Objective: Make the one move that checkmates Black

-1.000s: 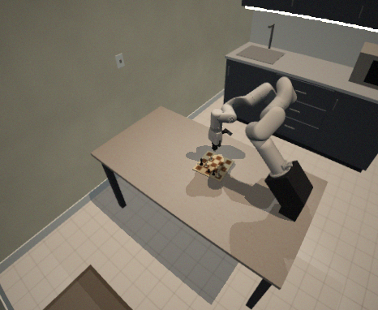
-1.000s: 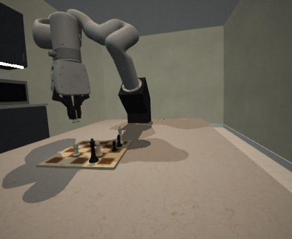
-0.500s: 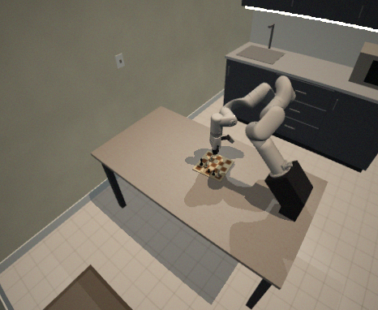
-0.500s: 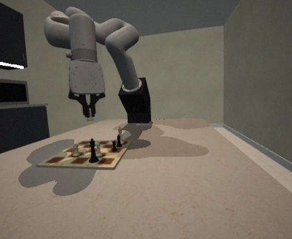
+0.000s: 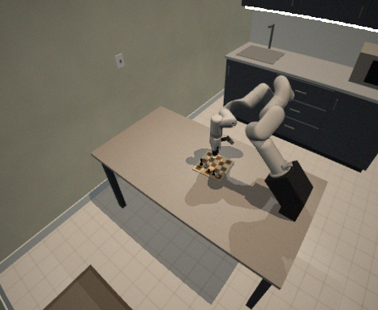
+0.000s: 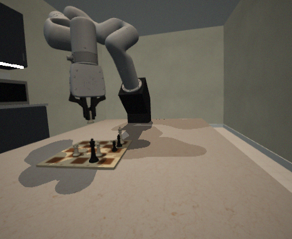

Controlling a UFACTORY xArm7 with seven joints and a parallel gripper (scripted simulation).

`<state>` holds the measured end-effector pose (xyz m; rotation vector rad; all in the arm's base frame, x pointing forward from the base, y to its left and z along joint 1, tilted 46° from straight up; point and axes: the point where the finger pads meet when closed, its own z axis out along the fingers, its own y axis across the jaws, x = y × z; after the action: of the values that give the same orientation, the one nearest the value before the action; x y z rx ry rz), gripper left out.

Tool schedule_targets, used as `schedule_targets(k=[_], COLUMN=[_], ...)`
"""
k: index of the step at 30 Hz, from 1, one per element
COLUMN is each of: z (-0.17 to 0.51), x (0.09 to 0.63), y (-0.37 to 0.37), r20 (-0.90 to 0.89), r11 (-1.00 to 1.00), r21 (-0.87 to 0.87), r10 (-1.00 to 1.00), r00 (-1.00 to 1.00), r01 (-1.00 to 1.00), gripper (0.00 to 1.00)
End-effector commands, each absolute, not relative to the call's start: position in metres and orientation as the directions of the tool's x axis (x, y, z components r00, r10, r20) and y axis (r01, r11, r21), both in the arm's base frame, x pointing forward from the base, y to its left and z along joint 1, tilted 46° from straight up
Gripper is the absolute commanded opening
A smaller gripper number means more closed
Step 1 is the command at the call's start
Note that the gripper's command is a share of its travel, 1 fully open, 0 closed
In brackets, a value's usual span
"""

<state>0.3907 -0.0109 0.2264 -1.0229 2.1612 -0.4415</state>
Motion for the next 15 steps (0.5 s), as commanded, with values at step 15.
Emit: schedule_targets(k=[15], z=[0.176], x=[0.444], y=[-0.010], r20=[-0.446], r11=[0.631], r21=[-0.559], r10=[-0.776], r00=[-0.446], r01=[-0.538], gripper=[0.00])
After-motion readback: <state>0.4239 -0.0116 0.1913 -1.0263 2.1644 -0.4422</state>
